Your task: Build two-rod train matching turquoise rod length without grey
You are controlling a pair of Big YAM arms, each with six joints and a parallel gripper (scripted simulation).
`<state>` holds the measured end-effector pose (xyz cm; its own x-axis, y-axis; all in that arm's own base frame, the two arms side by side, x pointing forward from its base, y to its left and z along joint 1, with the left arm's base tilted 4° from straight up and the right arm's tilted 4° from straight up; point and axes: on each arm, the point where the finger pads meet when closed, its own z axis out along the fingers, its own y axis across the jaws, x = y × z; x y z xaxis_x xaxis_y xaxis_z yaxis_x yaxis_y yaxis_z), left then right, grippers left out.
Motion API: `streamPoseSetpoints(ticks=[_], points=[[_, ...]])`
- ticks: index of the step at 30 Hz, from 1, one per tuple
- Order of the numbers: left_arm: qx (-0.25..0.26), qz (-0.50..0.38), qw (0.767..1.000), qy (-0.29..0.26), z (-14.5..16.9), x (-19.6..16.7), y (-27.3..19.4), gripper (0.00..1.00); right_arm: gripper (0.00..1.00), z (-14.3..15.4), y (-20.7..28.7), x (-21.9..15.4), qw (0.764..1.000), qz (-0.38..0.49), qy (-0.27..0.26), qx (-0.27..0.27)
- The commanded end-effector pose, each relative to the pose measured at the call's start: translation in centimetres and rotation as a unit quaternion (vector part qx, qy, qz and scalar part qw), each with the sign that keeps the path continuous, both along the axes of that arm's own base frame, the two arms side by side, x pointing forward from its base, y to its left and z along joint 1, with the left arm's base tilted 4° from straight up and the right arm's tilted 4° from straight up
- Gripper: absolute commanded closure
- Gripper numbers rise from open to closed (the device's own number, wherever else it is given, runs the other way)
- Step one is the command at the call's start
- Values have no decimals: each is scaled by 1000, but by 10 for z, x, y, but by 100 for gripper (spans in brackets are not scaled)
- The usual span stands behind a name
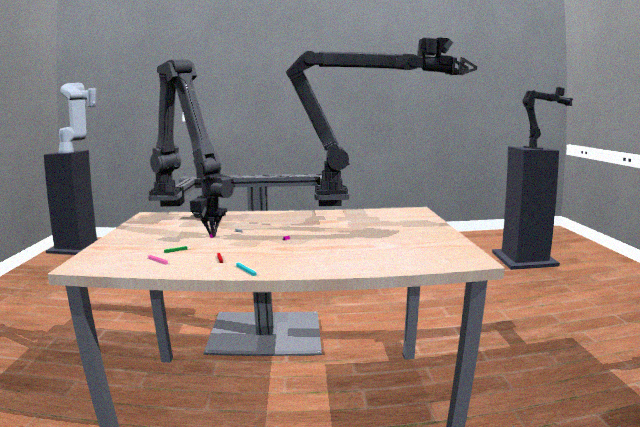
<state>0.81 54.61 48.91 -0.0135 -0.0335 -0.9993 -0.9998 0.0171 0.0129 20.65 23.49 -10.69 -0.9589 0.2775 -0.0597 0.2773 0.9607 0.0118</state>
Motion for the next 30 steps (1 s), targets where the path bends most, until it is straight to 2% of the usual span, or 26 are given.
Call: streamPoseSetpoints(ticks=[1,5,10,20,27,30], points=[[21,4,1000,-7,16,-3,-4,0,96,-5,0,-2,1000,8,-2,-2],[21,4,1000,-7,16,-3,-4,0,96,-4,-1,-3,1000,8,0,-5],[21,4,1000,-7,16,-3,-4,0,96,19,6,-1,1000,6,-8,5],[21,4,1000,-7,16,-3,-4,0,96,99,22,7,1000,2,-20,21],[21,4,1000,-7,16,-3,-4,0,96,117,22,6,1000,3,-21,22],[21,4,1000,-7,16,-3,-4,0,96,106,16,1,1000,4,-9,7]])
